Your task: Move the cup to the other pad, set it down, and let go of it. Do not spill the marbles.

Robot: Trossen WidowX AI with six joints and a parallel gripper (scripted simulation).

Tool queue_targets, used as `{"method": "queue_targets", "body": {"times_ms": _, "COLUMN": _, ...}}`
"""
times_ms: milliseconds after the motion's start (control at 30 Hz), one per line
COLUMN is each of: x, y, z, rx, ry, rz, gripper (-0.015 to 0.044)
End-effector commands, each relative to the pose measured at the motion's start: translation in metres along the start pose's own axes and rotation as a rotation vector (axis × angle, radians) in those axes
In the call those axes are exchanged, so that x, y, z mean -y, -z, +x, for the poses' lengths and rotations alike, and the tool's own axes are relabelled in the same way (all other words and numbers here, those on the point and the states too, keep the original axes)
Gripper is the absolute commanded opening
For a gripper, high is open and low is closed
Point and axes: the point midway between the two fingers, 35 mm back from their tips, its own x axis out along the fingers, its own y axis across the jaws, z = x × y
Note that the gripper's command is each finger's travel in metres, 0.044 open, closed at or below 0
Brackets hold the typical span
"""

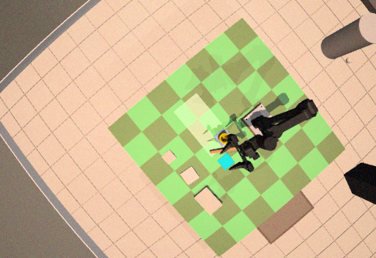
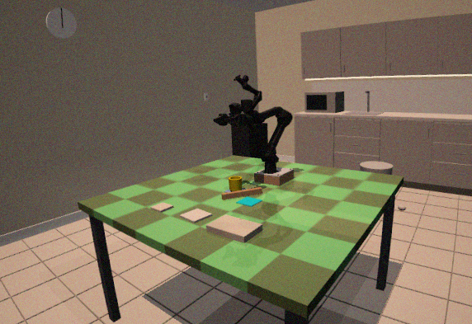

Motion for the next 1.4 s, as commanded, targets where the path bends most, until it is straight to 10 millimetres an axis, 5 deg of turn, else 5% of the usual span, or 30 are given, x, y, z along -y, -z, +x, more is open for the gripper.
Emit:
{"method": "queue_targets", "body": {"times_ms": 0, "x": 0.000, "y": 0.004, "z": 0.001, "rx": -0.019, "ry": 0.001, "rz": 0.015, "gripper": 0.0374}}
{"method": "queue_targets", "body": {"times_ms": 167, "x": 0.009, "y": 0.109, "z": 0.008, "rx": -0.503, "ry": 0.138, "rz": 0.412, "gripper": 0.0242}}
{"method": "queue_targets", "body": {"times_ms": 267, "x": 0.012, "y": 0.150, "z": -0.004, "rx": -0.700, "ry": 0.260, "rz": 0.573, "gripper": 0.0167}}
{"method": "queue_targets", "body": {"times_ms": 533, "x": 0.024, "y": 0.226, "z": -0.064, "rx": -1.129, "ry": 0.746, "rz": 0.907, "gripper": 0.0167}}
{"method": "queue_targets", "body": {"times_ms": 733, "x": 0.026, "y": 0.245, "z": -0.113, "rx": -1.317, "ry": 1.139, "rz": 1.031, "gripper": 0.0167}}
{"method": "queue_targets", "body": {"times_ms": 1367, "x": 0.025, "y": 0.248, "z": -0.111, "rx": -1.316, "ry": 1.139, "rz": 1.031, "gripper": 0.0167}}
